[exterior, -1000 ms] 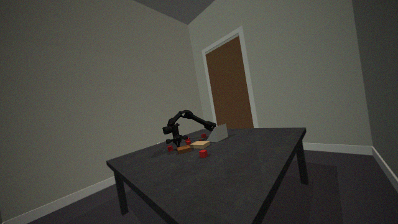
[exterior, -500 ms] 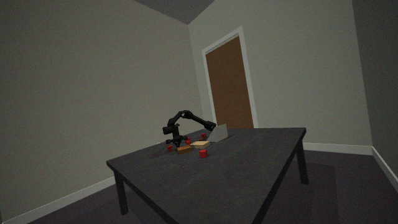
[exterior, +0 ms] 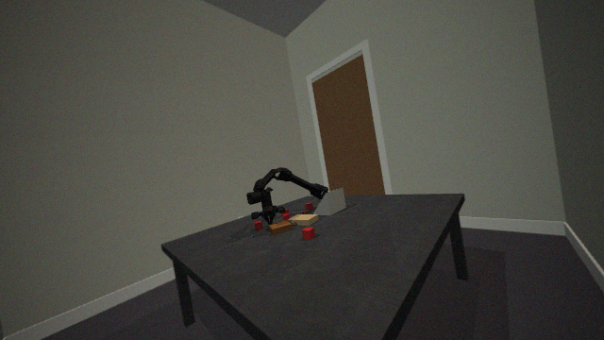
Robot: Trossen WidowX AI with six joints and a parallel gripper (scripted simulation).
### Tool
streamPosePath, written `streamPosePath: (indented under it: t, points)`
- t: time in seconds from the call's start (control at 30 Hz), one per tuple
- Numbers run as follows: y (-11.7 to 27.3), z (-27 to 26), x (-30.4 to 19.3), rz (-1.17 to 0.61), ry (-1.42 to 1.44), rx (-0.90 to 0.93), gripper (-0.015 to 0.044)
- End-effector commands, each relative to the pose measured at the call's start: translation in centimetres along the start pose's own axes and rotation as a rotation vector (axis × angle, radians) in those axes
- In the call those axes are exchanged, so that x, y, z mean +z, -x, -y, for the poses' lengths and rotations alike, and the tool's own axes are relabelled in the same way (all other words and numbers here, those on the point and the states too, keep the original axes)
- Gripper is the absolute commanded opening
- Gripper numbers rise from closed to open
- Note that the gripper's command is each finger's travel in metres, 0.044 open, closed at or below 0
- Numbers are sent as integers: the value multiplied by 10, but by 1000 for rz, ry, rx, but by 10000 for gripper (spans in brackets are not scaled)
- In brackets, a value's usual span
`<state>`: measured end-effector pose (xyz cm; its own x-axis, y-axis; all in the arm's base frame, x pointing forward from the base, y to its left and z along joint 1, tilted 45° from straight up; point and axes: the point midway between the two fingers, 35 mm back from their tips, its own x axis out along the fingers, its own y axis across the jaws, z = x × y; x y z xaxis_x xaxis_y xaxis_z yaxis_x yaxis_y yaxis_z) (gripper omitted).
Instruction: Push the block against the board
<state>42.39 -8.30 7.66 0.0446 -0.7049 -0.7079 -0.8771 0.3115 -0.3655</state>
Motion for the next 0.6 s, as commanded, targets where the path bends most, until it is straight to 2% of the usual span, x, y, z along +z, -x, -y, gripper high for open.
streamPosePath:
  t: [0.0,0.57]
  points:
    - [-3,-1,6,-1,-3,9,0]
    - [-3,-3,32,0,-3,9,0]
